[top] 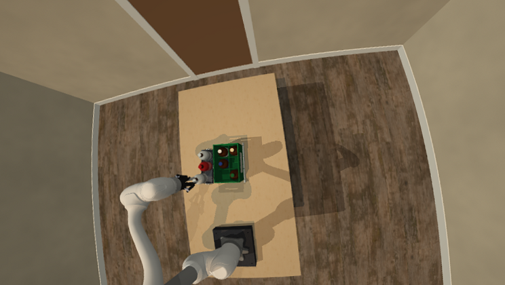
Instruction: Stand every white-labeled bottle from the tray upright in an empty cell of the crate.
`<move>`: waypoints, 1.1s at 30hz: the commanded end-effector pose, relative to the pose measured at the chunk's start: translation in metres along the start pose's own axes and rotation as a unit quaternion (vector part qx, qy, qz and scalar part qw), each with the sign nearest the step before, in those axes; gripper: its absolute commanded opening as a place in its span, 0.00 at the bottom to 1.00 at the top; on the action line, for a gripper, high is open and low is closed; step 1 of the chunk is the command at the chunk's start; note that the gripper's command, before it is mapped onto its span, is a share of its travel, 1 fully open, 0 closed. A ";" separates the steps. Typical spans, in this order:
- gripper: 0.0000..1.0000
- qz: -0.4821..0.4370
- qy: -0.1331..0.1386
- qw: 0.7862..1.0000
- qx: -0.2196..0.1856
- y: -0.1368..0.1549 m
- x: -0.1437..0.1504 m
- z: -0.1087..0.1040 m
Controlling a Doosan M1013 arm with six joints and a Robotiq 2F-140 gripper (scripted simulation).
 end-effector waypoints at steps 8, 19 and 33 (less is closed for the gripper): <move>0.00 0.000 0.000 1.000 0.000 0.000 0.000 0.000; 0.00 0.000 0.000 1.000 0.000 0.000 0.000 -0.001; 0.00 0.000 0.000 1.000 0.000 0.000 0.000 -0.011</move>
Point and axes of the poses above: the point where the finger pads meet when closed, its own z axis out along the fingers, its own x axis across the jaws, y = z × x, the point moved 8 cm from there along -z, back along the fingers, and after that the axes turned 10 degrees about z, right-handed, at the moved point
